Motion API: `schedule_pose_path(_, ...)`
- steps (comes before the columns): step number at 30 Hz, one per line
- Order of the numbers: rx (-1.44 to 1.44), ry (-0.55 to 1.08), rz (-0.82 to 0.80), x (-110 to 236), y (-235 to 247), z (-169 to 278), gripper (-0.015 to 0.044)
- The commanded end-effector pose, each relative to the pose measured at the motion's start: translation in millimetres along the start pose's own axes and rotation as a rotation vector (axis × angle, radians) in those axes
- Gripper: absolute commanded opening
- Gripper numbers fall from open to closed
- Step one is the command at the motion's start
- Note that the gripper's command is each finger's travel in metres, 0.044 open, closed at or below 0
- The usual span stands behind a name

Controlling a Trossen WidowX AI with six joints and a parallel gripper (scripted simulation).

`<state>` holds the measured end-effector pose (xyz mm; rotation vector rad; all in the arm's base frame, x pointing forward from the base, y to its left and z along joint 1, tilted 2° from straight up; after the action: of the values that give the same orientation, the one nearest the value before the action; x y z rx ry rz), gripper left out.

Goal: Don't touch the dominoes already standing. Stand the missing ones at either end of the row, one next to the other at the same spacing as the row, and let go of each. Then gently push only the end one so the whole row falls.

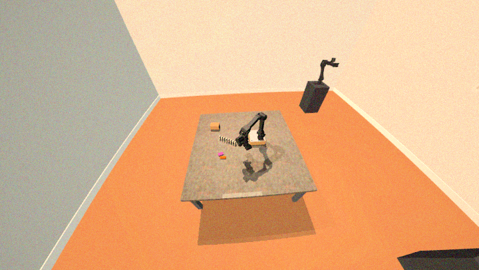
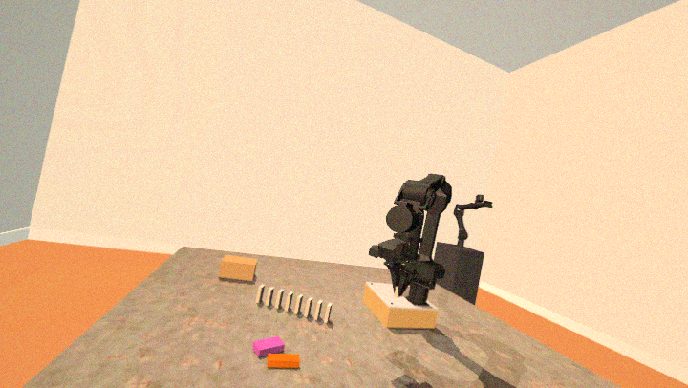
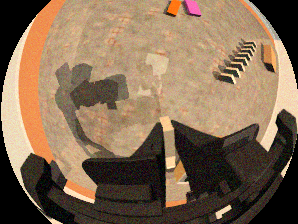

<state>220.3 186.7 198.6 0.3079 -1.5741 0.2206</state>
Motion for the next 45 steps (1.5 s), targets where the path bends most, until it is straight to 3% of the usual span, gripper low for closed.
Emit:
schedule_pose_path(1, -0.428, -0.004, -0.001, 2, 24, -4, 0.0023)
schedule_pose_path(13, -0.418, -0.018, 0.001, 0, 25, -6, 0.0023)
schedule_pose_path(45, -0.074, -0.705, 0.112, -81, 82, -43, 0.0023)
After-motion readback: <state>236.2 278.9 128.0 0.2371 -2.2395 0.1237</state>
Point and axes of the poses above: the point midway between the two fingers, 35 mm back from their tips, its own x axis back along the fingers, its own y axis across the jaws, z = x × y, the point moved 6 cm from there along x, back along the fingers, and after that the axes turned 2 degrees about -x, right-handed, at the moved point
